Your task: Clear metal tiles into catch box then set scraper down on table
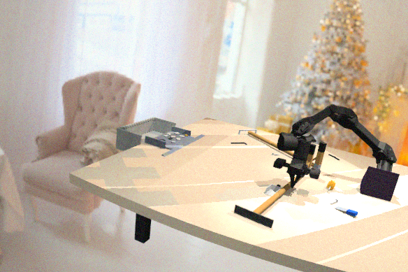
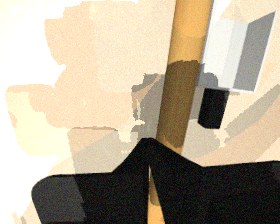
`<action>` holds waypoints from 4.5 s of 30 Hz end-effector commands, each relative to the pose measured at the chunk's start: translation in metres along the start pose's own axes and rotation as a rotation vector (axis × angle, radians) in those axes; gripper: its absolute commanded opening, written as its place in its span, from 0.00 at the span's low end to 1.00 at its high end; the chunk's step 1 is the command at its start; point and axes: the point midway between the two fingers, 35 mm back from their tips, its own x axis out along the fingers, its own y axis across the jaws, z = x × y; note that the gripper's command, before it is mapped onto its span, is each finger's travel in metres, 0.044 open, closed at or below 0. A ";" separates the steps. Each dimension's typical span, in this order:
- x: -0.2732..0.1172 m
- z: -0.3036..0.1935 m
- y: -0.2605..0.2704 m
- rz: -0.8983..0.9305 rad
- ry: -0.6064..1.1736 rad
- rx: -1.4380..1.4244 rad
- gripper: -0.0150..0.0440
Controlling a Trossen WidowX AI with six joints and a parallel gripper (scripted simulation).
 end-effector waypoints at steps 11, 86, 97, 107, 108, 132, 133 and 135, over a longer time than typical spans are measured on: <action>0.006 -0.003 -0.014 0.003 0.010 -0.001 0.25; -0.120 0.001 -0.013 -0.087 -0.113 0.605 0.25; -0.143 0.001 0.001 -0.092 -0.158 0.845 0.25; -0.144 0.002 0.003 -0.092 -0.169 0.902 0.25; -0.142 0.002 0.003 -0.092 -0.169 0.903 0.25; -0.080 0.007 -0.004 -0.097 -0.176 0.947 0.25; -0.078 0.007 -0.004 -0.097 -0.176 0.949 0.25; -0.073 0.007 -0.004 -0.098 -0.177 0.952 0.25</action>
